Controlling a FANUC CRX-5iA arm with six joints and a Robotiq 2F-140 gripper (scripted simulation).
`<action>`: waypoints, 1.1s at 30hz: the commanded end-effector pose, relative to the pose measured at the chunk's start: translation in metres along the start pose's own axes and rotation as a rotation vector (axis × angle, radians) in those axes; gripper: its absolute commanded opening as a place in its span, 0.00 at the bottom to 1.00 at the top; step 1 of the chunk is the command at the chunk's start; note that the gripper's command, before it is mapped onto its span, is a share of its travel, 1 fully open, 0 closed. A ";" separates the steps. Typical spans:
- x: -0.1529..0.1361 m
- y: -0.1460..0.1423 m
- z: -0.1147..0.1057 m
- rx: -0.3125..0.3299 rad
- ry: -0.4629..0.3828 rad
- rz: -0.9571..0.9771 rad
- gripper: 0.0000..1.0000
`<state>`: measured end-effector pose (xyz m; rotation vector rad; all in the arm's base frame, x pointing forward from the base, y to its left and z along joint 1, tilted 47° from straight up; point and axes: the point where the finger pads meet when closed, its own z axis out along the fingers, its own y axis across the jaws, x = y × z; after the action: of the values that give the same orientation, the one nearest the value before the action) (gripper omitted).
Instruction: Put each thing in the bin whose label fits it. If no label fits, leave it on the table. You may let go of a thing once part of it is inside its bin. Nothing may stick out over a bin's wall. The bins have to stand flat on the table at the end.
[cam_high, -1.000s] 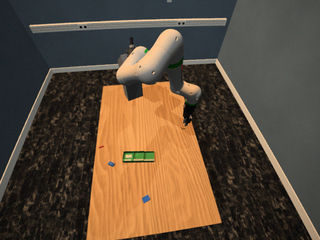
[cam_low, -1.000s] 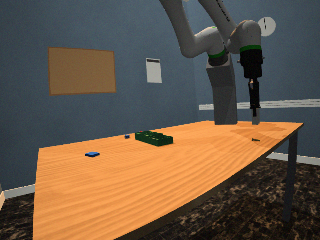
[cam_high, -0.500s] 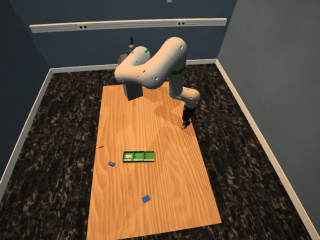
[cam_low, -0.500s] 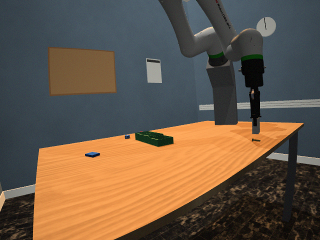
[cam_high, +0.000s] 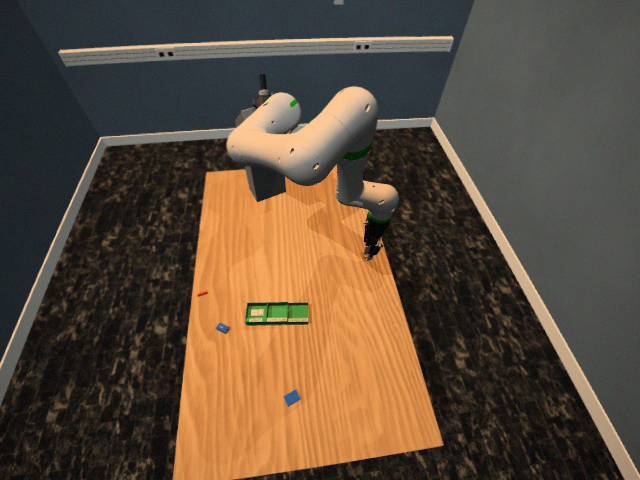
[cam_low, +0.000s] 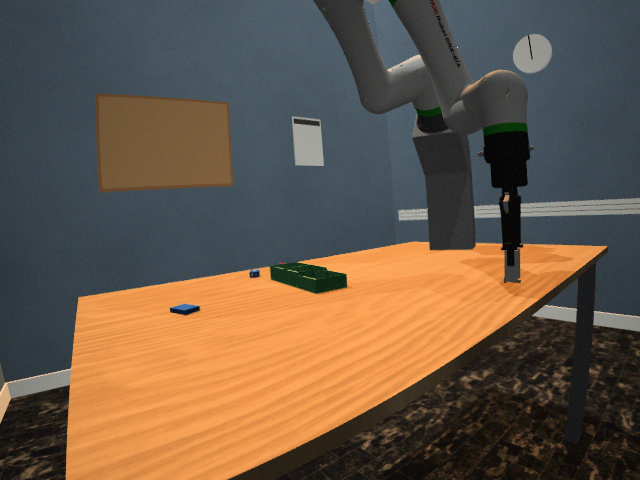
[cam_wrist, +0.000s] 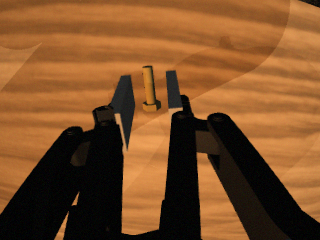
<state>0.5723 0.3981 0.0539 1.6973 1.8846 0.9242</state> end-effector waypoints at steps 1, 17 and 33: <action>0.000 0.000 0.005 -0.001 0.001 0.000 0.26; 0.000 0.000 0.006 -0.001 0.001 0.000 0.15; 0.000 0.000 0.006 -0.001 0.001 0.000 0.15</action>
<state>0.5765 0.3990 0.0495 1.6969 1.8844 0.9258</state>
